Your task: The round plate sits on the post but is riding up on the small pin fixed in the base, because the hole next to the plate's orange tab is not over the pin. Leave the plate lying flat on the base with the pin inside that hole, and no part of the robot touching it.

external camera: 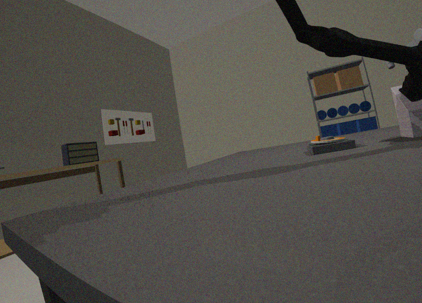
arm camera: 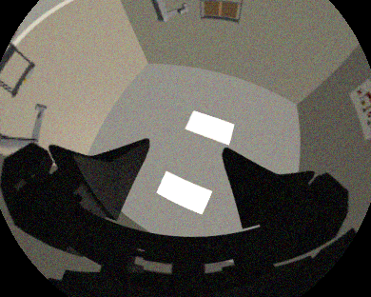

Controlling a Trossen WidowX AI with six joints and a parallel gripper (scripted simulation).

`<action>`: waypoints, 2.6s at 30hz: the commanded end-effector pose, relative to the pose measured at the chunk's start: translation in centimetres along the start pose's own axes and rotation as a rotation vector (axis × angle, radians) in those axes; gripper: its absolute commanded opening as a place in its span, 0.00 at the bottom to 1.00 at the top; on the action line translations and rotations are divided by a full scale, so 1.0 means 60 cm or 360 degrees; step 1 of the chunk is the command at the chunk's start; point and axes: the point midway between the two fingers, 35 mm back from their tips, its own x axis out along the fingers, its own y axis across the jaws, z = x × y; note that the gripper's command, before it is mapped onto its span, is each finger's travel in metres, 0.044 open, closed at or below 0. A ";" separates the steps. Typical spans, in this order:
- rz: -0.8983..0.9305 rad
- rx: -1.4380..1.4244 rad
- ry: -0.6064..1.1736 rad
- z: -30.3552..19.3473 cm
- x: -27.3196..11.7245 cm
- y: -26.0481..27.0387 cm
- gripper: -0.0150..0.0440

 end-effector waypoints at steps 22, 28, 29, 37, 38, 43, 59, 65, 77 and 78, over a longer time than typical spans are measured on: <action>0.1488 0.1566 0.0603 -0.032 0.033 0.560 0.25; 0.1831 0.1882 0.1020 -0.019 -0.065 0.663 0.25; 0.1898 0.1954 0.1129 -0.013 -0.093 0.682 0.25; 0.2293 0.2126 0.1784 0.021 -0.286 0.743 0.25; 0.2327 0.2178 0.1924 0.030 -0.319 0.745 0.25; 0.2395 0.2325 0.2464 0.064 -0.435 0.728 0.25; 0.1596 0.2064 0.4831 0.238 -0.730 0.428 0.25; 0.0666 0.1548 0.5604 0.327 -0.748 0.265 0.25; -0.1902 0.0067 0.5931 0.531 -0.626 0.018 0.25; -0.2179 -0.0088 0.5837 0.552 -0.607 0.001 0.25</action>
